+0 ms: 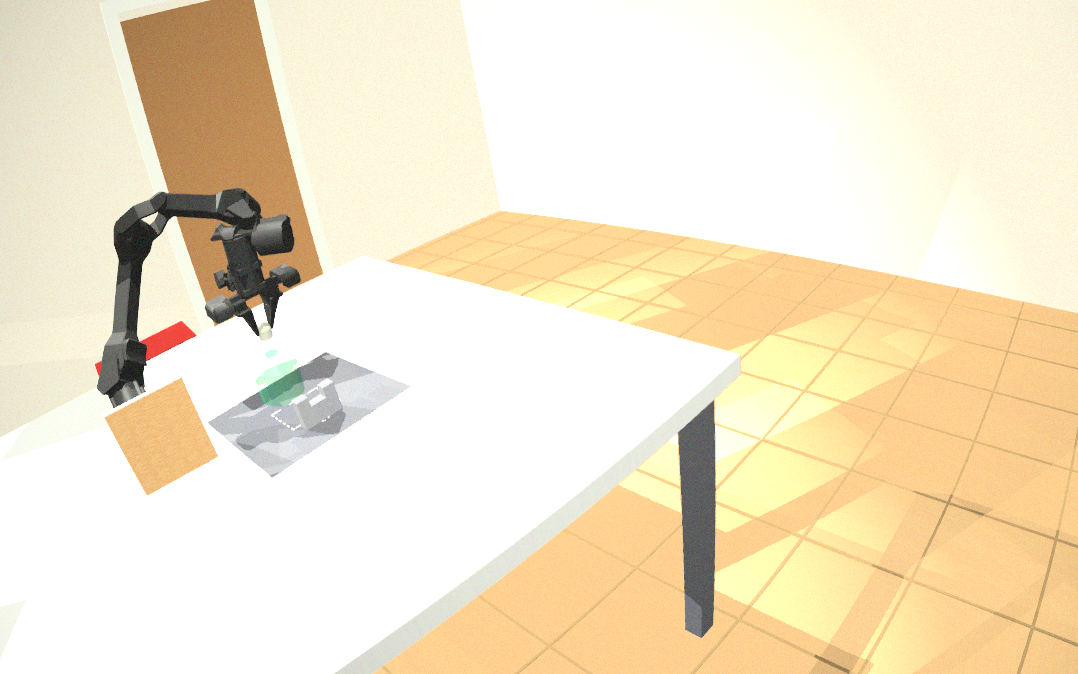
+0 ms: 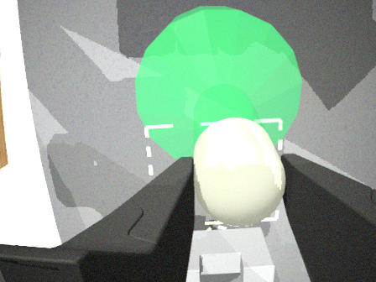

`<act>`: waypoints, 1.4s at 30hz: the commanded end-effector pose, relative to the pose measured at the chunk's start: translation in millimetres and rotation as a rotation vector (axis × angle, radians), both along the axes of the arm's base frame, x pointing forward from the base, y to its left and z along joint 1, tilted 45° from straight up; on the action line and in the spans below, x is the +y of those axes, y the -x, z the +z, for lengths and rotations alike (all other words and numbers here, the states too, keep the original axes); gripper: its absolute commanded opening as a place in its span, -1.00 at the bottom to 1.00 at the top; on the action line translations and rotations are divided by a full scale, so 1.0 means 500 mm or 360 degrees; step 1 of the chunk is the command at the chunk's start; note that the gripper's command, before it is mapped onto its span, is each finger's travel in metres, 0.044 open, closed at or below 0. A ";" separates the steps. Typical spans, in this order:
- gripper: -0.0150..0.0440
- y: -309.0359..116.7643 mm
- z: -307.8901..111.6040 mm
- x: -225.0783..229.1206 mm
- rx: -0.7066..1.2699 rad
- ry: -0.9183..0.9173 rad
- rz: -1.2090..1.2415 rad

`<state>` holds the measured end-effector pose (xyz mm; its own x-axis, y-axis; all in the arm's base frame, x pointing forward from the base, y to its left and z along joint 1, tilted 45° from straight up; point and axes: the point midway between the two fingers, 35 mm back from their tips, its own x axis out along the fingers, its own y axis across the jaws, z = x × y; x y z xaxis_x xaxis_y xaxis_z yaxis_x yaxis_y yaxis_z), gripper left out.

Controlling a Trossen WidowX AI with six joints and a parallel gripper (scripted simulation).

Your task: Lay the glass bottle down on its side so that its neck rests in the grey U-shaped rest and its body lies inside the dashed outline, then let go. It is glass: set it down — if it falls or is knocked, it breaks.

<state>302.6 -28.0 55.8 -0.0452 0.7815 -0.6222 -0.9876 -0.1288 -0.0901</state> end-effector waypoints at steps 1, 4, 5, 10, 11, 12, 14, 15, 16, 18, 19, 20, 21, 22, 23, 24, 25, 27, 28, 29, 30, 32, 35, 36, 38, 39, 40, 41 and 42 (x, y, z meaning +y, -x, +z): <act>-0.10 -0.003 -0.012 -0.015 -0.0005 0.0015 0.0002; -0.10 -0.004 -0.016 -0.019 -0.0002 0.0005 0.0000; -0.10 -0.005 -0.017 -0.021 0.0000 0.0002 0.0000; -0.10 -0.006 -0.024 -0.028 0.0005 -0.0015 -0.0003; -0.10 -0.007 -0.026 -0.029 0.0006 -0.0018 -0.0003; -0.10 -0.007 -0.027 -0.031 0.0007 -0.0021 -0.0004; -0.10 -0.008 -0.030 -0.034 0.0010 -0.0027 -0.0005; -0.10 -0.008 -0.032 -0.036 0.0011 -0.0030 -0.0006; -0.10 -0.009 -0.034 -0.037 0.0012 -0.0032 -0.0007; -0.10 -0.010 -0.037 -0.040 0.0014 -0.0038 -0.0008; -0.10 -0.010 -0.039 -0.042 0.0016 -0.0041 -0.0009; -0.10 -0.010 -0.041 -0.044 0.0017 -0.0044 -0.0010; -0.10 -0.011 -0.043 -0.045 0.0018 -0.0047 -0.0011; -0.10 -0.011 -0.045 -0.047 0.0019 -0.0050 -0.0012; -0.10 -0.012 -0.047 -0.048 0.0021 -0.0052 -0.0013; -0.10 -0.012 -0.049 -0.050 0.0022 -0.0055 -0.0014; -0.10 -0.012 -0.051 -0.052 0.0023 -0.0058 -0.0015; -0.10 -0.013 -0.055 -0.055 0.0026 -0.0064 -0.0017; -0.10 -0.014 -0.057 -0.057 0.0027 -0.0066 -0.0018; -0.10 -0.014 -0.059 -0.058 0.0029 -0.0069 -0.0019; -0.10 -0.015 -0.061 -0.060 0.0030 -0.0072 -0.0021; -0.10 -0.016 -0.066 -0.063 0.0033 -0.0077 -0.0023; -0.10 -0.017 -0.072 -0.068 0.0037 -0.0085 -0.0028; -0.10 -0.017 -0.075 -0.070 0.0038 -0.0088 -0.0029; -0.10 -0.018 -0.079 -0.073 0.0041 -0.0092 -0.0032; -0.10 -0.019 -0.081 -0.074 0.0042 -0.0095 -0.0033; -0.10 -0.019 -0.084 -0.076 0.0044 -0.0097 -0.0035; -0.10 -0.020 -0.086 -0.077 0.0045 -0.0099 -0.0036; -0.10 -0.020 -0.089 -0.078 0.0046 -0.0101 -0.0038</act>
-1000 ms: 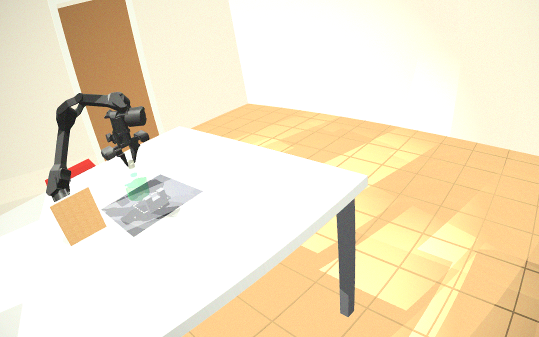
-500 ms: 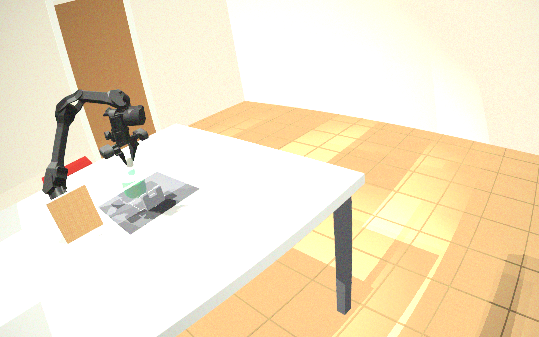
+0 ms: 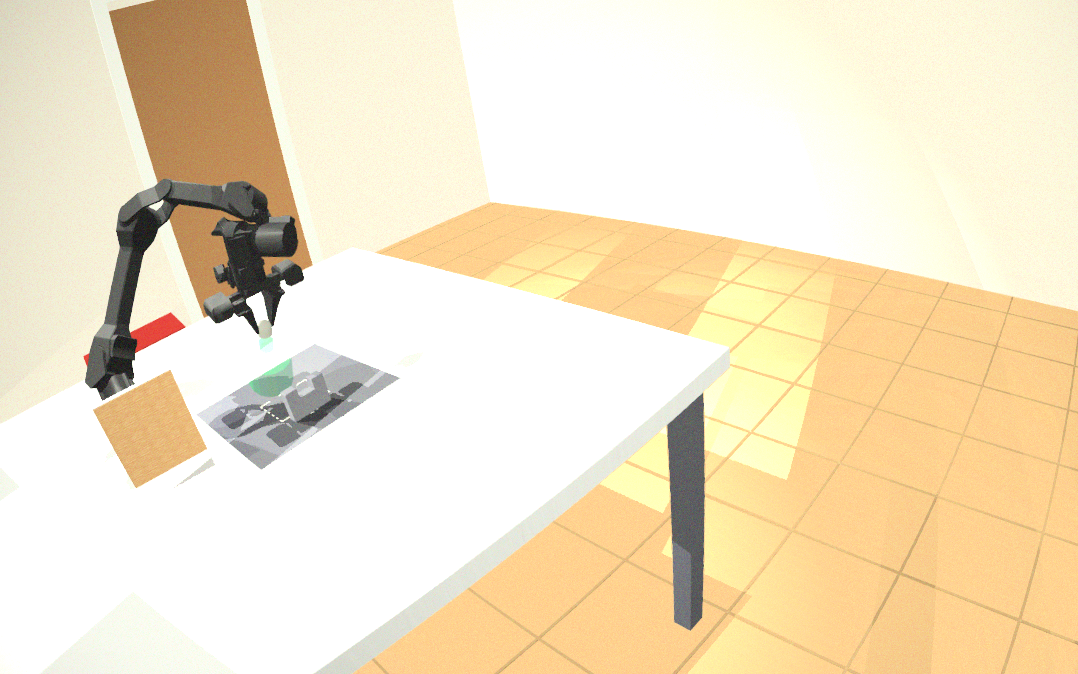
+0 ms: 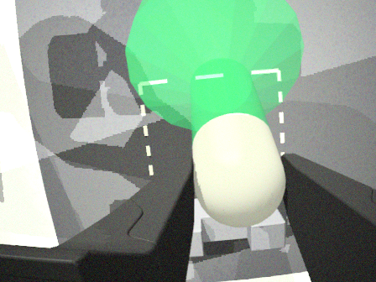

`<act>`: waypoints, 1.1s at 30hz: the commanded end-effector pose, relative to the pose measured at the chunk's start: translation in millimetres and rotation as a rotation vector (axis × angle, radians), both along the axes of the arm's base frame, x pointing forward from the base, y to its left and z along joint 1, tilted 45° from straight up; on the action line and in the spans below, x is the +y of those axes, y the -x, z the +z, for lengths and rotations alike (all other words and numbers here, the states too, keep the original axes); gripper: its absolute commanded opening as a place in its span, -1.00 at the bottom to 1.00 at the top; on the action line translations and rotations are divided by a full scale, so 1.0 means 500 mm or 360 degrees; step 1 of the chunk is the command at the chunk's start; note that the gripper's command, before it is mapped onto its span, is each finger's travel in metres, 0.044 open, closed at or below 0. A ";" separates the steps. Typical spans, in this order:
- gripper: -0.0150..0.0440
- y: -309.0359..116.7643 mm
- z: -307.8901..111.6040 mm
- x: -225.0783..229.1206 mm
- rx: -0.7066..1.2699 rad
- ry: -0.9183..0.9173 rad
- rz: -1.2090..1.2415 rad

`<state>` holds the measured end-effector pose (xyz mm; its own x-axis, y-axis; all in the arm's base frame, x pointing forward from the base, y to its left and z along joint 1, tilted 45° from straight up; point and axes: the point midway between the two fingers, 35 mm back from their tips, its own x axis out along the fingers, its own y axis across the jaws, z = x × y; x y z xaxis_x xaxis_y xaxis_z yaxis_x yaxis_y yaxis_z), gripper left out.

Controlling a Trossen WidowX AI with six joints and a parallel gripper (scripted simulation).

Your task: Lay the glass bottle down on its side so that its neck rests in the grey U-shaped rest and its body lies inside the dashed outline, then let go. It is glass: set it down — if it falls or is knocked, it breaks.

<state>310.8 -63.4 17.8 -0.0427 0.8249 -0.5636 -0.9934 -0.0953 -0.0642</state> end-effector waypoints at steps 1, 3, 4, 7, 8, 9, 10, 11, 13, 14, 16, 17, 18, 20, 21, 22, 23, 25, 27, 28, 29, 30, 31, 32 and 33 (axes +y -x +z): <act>-0.10 -0.004 -0.015 -0.009 -0.0007 0.0010 0.0006; -0.10 -0.005 -0.020 -0.012 -0.0004 0.0006 0.0003; -0.10 -0.005 -0.022 -0.013 -0.0002 0.0004 0.0001; -0.10 -0.007 -0.029 -0.017 0.0002 -0.0002 -0.0003; -0.10 -0.007 -0.031 -0.018 0.0004 -0.0004 -0.0004; -0.10 -0.008 -0.034 -0.019 0.0005 -0.0005 -0.0005; -0.10 -0.008 -0.036 -0.021 0.0007 -0.0007 -0.0006; -0.10 -0.008 -0.039 -0.022 0.0009 -0.0009 -0.0008; -0.10 -0.009 -0.044 -0.024 0.0012 -0.0012 -0.0010; -0.10 -0.010 -0.046 -0.025 0.0014 -0.0013 -0.0011; -0.10 -0.010 -0.051 -0.027 0.0017 -0.0016 -0.0013; -0.10 -0.011 -0.054 -0.028 0.0019 -0.0017 -0.0014; -0.10 -0.011 -0.056 -0.029 0.0020 -0.0019 -0.0015; -0.10 -0.012 -0.061 -0.031 0.0024 -0.0022 -0.0017; -0.10 -0.013 -0.064 -0.032 0.0026 -0.0023 -0.0018; -0.10 -0.013 -0.066 -0.033 0.0028 -0.0025 -0.0019; -0.10 -0.013 -0.069 -0.034 0.0030 -0.0026 -0.0020; -0.10 -0.014 -0.074 -0.036 0.0034 -0.0029 -0.0022; -0.10 -0.015 -0.079 -0.038 0.0038 -0.0032 -0.0024; -0.10 -0.015 -0.082 -0.039 0.0040 -0.0033 -0.0025; -0.10 -0.016 -0.084 -0.039 0.0042 -0.0034 -0.0026; -0.10 -0.016 -0.087 -0.040 0.0044 -0.0036 -0.0027; -0.10 -0.017 -0.089 -0.041 0.0046 -0.0037 -0.0028; -0.10 -0.017 -0.092 -0.041 0.0048 -0.0038 -0.0028; -0.10 -0.017 -0.095 -0.042 0.0051 -0.0039 -0.0029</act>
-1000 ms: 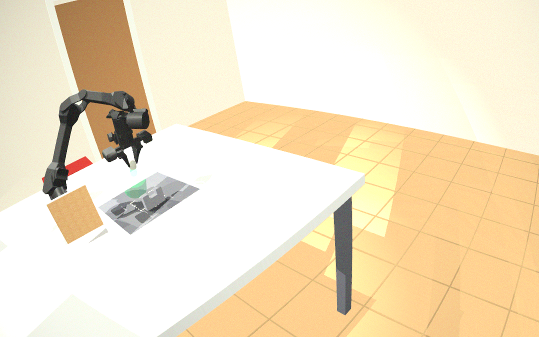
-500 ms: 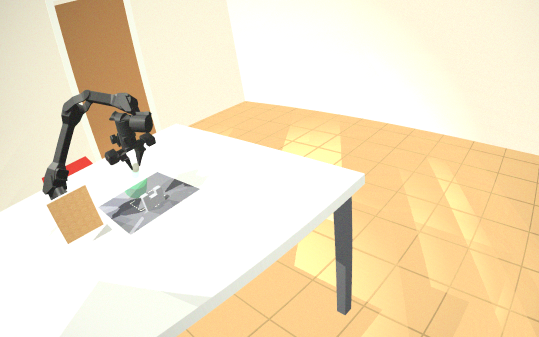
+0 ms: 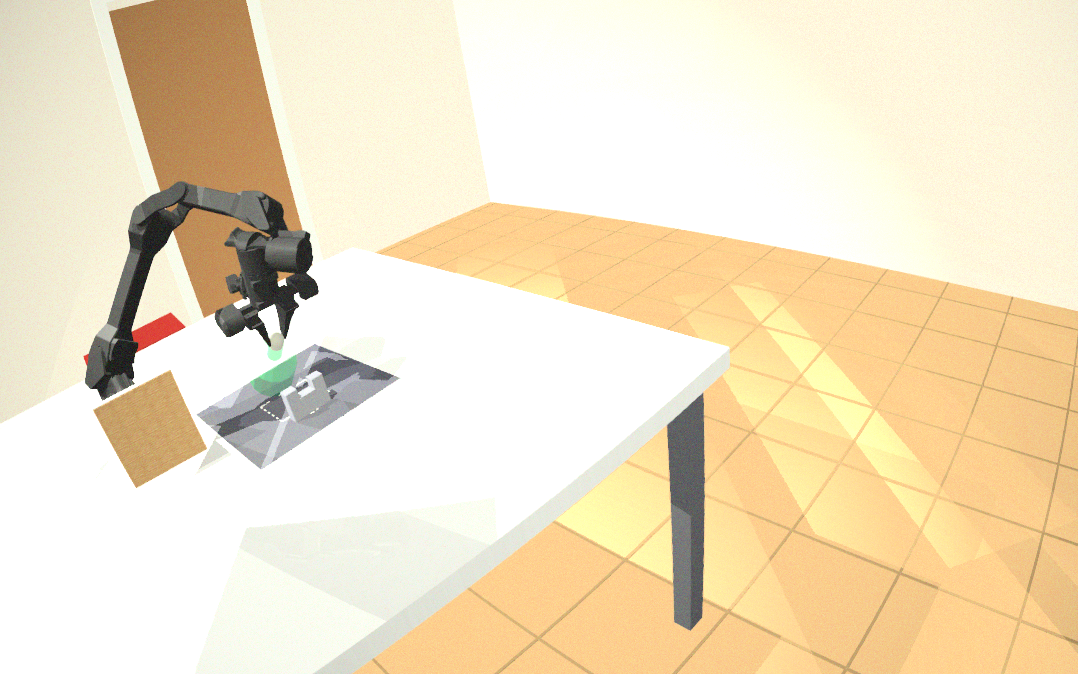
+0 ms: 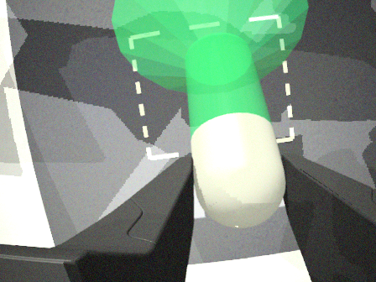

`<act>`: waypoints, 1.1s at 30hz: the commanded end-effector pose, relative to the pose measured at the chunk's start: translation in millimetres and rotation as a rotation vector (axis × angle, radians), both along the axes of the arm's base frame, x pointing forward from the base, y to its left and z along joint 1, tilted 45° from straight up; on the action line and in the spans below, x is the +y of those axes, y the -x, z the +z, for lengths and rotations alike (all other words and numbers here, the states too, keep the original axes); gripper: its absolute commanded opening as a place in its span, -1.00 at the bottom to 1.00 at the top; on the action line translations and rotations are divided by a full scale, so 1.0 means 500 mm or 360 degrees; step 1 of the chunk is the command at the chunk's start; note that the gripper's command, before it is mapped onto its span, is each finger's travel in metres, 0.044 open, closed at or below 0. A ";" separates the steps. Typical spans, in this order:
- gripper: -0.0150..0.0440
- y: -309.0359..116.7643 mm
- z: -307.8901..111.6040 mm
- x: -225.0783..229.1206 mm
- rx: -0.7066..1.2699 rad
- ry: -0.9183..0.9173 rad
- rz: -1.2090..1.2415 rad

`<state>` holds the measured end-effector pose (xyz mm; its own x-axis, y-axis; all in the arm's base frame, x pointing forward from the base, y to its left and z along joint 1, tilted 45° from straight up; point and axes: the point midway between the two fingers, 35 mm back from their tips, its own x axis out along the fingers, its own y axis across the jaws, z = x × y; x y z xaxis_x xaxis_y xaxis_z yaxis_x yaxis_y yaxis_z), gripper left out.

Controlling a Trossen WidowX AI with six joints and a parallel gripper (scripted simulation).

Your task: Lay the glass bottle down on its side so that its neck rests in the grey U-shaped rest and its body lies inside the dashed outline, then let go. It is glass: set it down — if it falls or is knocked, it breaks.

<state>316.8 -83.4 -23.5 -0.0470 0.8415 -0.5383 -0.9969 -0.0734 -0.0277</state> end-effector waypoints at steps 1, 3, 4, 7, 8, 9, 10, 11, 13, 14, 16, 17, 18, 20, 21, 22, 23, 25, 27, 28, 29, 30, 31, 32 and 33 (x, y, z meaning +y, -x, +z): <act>-0.10 -0.006 -0.014 -0.003 -0.0009 0.0005 0.0003; -0.10 -0.007 -0.020 -0.004 -0.0005 0.0003 0.0002; -0.10 -0.007 -0.022 -0.005 -0.0003 0.0002 0.0001; -0.10 -0.008 -0.030 -0.006 0.0003 -0.0001 -0.0001; -0.10 -0.009 -0.033 -0.007 0.0005 -0.0001 -0.0001; -0.10 -0.009 -0.035 -0.007 0.0007 -0.0002 -0.0002; -0.10 -0.009 -0.038 -0.008 0.0009 -0.0003 -0.0002; -0.10 -0.010 -0.041 -0.008 0.0011 -0.0004 -0.0002; -0.10 -0.010 -0.046 -0.009 0.0014 -0.0005 -0.0003; -0.10 -0.011 -0.048 -0.009 0.0016 -0.0006 -0.0003; -0.10 -0.012 -0.054 -0.010 0.0019 -0.0007 -0.0003; -0.10 -0.012 -0.056 -0.010 0.0021 -0.0007 -0.0003; -0.10 -0.012 -0.059 -0.011 0.0022 -0.0008 -0.0003; -0.10 -0.013 -0.064 -0.011 0.0025 -0.0009 -0.0003; -0.10 -0.013 -0.067 -0.011 0.0026 -0.0009 -0.0003; -0.10 -0.014 -0.069 -0.011 0.0028 -0.0010 -0.0003; -0.10 -0.014 -0.072 -0.012 0.0029 -0.0010 -0.0003; -0.10 -0.015 -0.077 -0.012 0.0031 -0.0011 -0.0002; -0.10 -0.016 -0.083 -0.012 0.0034 -0.0012 -0.0002; -0.10 -0.016 -0.085 -0.012 0.0035 -0.0012 -0.0002; -0.10 -0.016 -0.088 -0.012 0.0036 -0.0013 -0.0002; -0.10 -0.017 -0.090 -0.012 0.0037 -0.0013 -0.0001; -0.10 -0.017 -0.093 -0.012 0.0038 -0.0014 -0.0001; -0.10 -0.017 -0.096 -0.012 0.0039 -0.0015 -0.0001; -0.10 -0.018 -0.098 -0.012 0.0040 -0.0015 -0.0001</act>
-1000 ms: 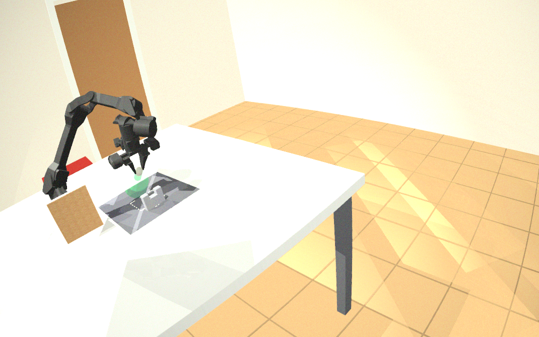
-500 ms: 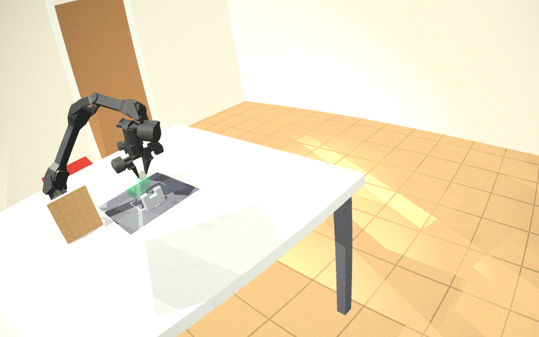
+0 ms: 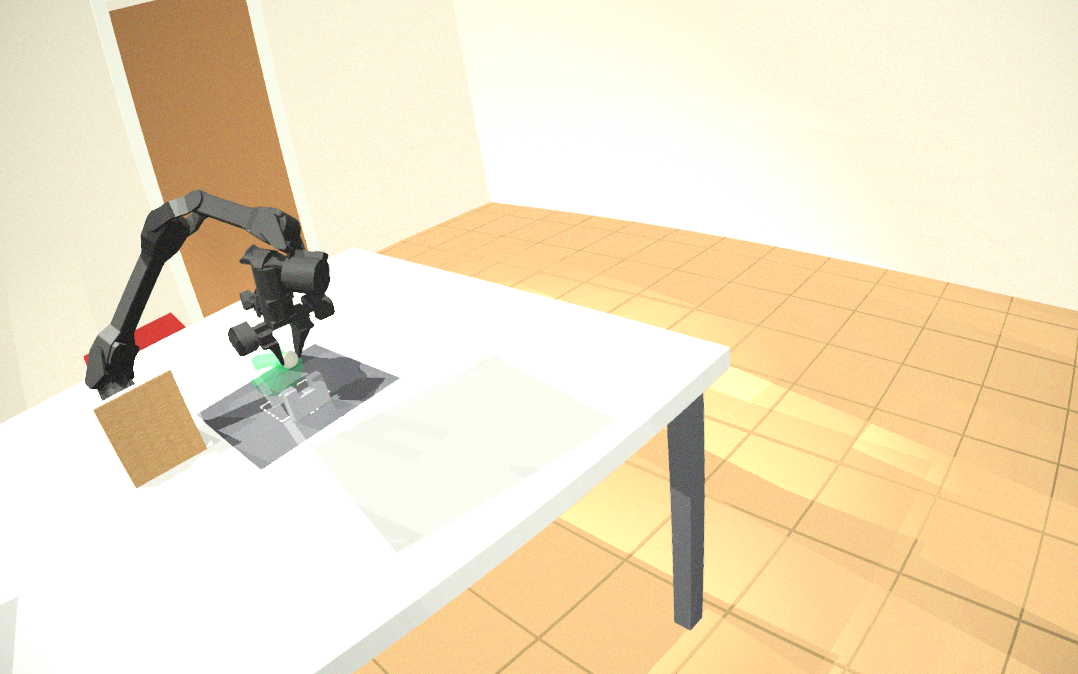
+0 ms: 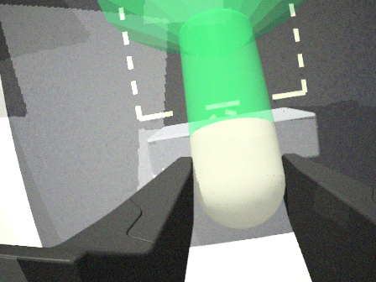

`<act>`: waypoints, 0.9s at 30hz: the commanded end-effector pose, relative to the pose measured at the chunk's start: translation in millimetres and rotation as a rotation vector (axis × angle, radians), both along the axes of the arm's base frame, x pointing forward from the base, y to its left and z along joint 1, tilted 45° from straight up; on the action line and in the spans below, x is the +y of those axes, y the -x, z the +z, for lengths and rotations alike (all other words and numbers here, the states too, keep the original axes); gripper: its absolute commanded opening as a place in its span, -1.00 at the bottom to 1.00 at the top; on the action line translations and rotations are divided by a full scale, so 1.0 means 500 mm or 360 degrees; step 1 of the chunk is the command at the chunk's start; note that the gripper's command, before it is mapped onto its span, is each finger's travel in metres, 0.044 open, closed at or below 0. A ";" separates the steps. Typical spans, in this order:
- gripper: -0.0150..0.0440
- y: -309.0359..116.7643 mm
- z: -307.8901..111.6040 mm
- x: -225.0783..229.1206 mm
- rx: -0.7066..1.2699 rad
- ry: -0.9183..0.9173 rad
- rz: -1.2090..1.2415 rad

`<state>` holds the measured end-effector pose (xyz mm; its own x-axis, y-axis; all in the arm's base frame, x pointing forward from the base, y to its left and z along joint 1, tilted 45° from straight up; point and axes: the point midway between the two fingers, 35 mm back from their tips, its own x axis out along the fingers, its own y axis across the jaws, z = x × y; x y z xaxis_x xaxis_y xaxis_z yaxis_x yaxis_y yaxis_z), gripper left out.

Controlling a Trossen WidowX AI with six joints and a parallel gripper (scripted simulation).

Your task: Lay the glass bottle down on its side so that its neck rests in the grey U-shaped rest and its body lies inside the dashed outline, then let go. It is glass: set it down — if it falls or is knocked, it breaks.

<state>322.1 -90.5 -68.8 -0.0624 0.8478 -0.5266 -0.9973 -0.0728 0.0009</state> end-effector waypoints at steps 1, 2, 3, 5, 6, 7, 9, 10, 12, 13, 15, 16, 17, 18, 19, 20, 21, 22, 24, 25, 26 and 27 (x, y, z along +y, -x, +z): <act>-0.10 -0.007 -0.011 0.002 -0.0006 0.0003 0.0000; -0.10 -0.008 -0.013 0.003 -0.0004 0.0002 0.0000; -0.10 -0.008 -0.016 0.003 -0.0003 0.0001 0.0000; -0.10 -0.008 -0.019 0.003 -0.0001 0.0000 0.0000; -0.10 -0.009 -0.020 0.003 -0.0001 0.0000 0.0000; -0.10 -0.009 -0.020 0.003 0.0000 -0.0001 0.0001; -0.10 -0.009 -0.023 0.003 0.0002 -0.0002 0.0001; -0.10 -0.009 -0.024 0.003 0.0003 -0.0002 0.0001; -0.10 -0.010 -0.027 0.003 0.0005 -0.0004 0.0002; -0.10 -0.010 -0.028 0.003 0.0005 -0.0004 0.0003; -0.10 -0.010 -0.031 0.004 0.0007 -0.0005 0.0004; -0.10 -0.010 -0.032 0.004 0.0008 -0.0006 0.0004; -0.10 -0.010 -0.034 0.004 0.0009 -0.0006 0.0005; -0.10 -0.011 -0.035 0.004 0.0010 -0.0007 0.0005; -0.10 -0.011 -0.036 0.004 0.0011 -0.0007 0.0006; -0.10 -0.011 -0.038 0.004 0.0012 -0.0008 0.0006; -0.10 -0.011 -0.039 0.005 0.0012 -0.0008 0.0007; -0.10 -0.011 -0.040 0.005 0.0013 -0.0009 0.0007; -0.10 -0.012 -0.043 0.005 0.0015 -0.0010 0.0008; -0.10 -0.012 -0.044 0.005 0.0016 -0.0010 0.0009; -0.10 -0.012 -0.045 0.006 0.0017 -0.0011 0.0009; -0.10 -0.012 -0.047 0.006 0.0018 -0.0011 0.0010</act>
